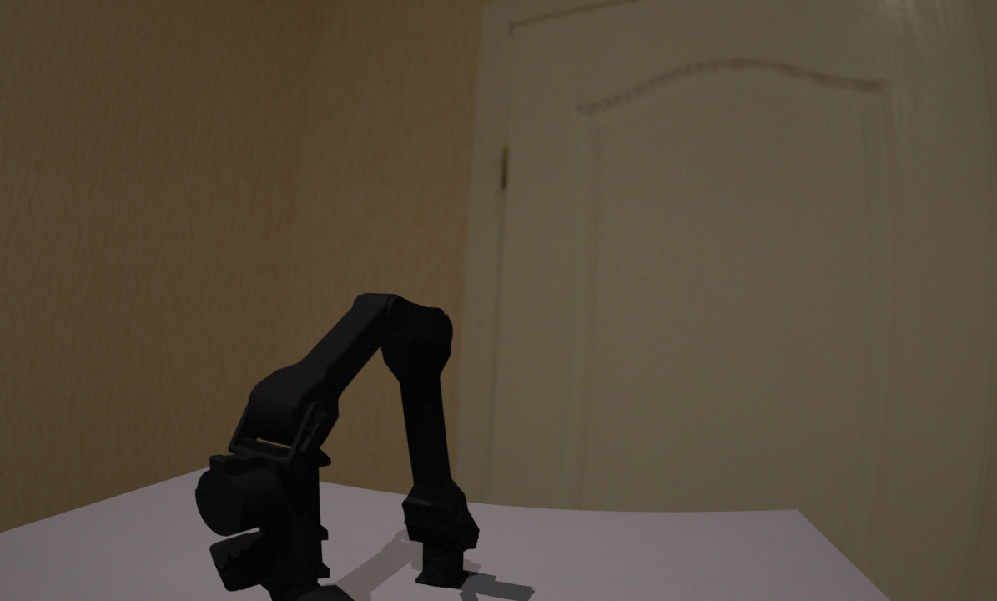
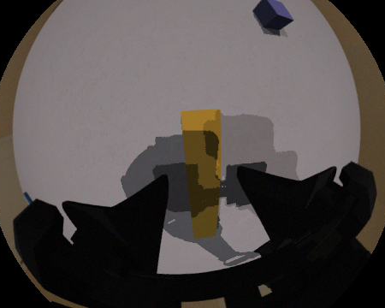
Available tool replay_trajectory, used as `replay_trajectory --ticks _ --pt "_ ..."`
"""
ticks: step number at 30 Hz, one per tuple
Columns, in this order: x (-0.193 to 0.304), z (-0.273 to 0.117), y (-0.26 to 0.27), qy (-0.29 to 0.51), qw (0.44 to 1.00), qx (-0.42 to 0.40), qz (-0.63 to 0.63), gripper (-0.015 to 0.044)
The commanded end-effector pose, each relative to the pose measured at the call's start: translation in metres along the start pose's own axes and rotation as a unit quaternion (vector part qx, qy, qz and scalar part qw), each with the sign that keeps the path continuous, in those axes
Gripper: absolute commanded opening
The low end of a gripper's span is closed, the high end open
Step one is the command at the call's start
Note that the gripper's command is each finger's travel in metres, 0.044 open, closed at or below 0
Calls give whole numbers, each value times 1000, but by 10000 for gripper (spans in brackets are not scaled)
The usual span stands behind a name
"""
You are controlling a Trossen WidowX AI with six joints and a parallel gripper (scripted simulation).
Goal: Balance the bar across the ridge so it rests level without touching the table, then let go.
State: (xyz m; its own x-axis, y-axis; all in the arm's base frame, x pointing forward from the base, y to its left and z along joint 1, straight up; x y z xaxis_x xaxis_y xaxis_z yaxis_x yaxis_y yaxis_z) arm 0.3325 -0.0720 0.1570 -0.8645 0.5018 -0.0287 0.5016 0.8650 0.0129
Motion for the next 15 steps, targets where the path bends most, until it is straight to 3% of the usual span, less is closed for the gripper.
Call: replay_trajectory --ticks 1,15 --pt "1 8 -1 1 1000 2 3 315" --pt "1 18 -1 1 1000 2 3 315"
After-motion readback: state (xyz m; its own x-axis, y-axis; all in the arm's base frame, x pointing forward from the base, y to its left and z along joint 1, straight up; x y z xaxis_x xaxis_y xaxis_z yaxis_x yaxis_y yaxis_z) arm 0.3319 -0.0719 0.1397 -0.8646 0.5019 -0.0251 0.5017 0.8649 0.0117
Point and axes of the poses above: the point midway between the two fingers, 35 mm back from their tips, its own z axis out along the fingers, its own y axis across the jaws, x = y × z, the point moved 9 cm from there along -z, back along the fingers, and after that the axes turned 15 degrees about -z, right-handed, at the moved point
